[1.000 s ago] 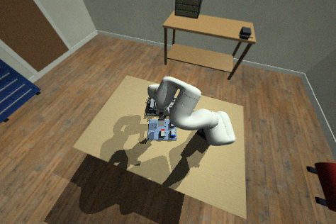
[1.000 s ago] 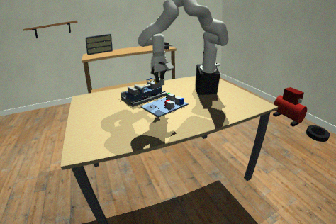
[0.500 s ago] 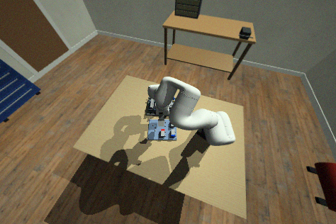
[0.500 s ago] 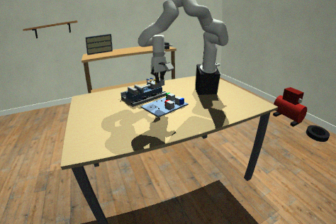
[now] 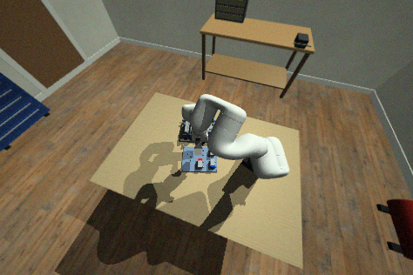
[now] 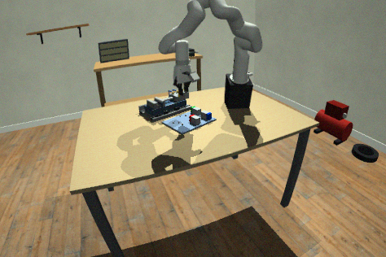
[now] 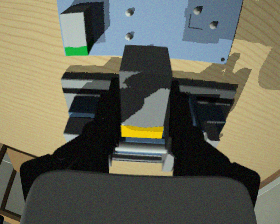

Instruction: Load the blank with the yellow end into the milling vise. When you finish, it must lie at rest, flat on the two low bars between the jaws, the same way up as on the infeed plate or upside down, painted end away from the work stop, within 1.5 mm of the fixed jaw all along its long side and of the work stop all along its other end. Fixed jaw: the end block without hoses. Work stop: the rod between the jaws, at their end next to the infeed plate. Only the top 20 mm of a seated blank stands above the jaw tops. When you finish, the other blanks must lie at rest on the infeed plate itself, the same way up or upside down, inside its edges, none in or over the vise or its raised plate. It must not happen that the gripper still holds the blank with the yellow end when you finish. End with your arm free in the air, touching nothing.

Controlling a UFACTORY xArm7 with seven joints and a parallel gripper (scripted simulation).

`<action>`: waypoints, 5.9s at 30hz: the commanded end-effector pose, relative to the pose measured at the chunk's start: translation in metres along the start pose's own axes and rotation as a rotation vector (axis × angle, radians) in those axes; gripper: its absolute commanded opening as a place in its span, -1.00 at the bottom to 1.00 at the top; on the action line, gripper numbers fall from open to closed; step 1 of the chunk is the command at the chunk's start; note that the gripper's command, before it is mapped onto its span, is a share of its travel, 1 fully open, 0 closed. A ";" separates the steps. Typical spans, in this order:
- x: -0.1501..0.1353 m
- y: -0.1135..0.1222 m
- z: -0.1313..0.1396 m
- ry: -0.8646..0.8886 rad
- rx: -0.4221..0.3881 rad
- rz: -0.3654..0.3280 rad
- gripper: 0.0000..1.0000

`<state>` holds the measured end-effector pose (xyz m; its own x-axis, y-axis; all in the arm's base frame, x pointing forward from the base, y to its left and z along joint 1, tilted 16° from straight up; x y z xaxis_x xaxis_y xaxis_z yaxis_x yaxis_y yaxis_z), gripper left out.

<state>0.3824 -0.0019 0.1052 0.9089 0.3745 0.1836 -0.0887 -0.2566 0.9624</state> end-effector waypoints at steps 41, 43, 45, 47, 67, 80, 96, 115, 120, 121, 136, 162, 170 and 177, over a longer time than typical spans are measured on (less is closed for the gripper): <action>0.018 -0.004 0.048 -0.020 -0.001 0.003 -1.00; 0.018 -0.004 0.048 -0.020 -0.001 0.003 -1.00; 0.018 -0.004 0.051 -0.021 -0.003 0.004 -1.00; 0.022 -0.004 0.061 -0.021 -0.003 0.003 -1.00; 0.044 -0.006 0.121 -0.020 -0.003 0.003 -1.00; 0.053 -0.007 0.149 -0.020 -0.005 0.004 -1.00; 0.069 -0.009 0.192 -0.019 -0.011 0.011 -1.00; 0.076 -0.009 0.208 -0.019 -0.006 0.005 -1.00; 0.075 -0.009 0.204 -0.019 -0.004 0.003 -1.00; 0.075 -0.009 0.203 -0.019 -0.003 0.002 -1.00; 0.074 -0.008 0.199 -0.019 -0.003 0.002 -1.00; 0.072 -0.008 0.196 -0.019 -0.003 0.002 -1.00; 0.071 -0.008 0.195 -0.020 -0.003 0.002 -1.00; 0.071 -0.008 0.194 -0.020 -0.003 0.002 -1.00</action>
<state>0.5266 -0.1454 0.0694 0.9168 0.3567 0.1795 -0.0886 -0.2566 0.9624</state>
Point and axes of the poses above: the point where the finger pads meet when closed, its own y axis back along the fingers, its own x axis across the jaws, z = x × y, the point moved 9 cm from there along y, back along the fingers, and after that the axes turned 4 degrees about y, right-handed, at the moved point
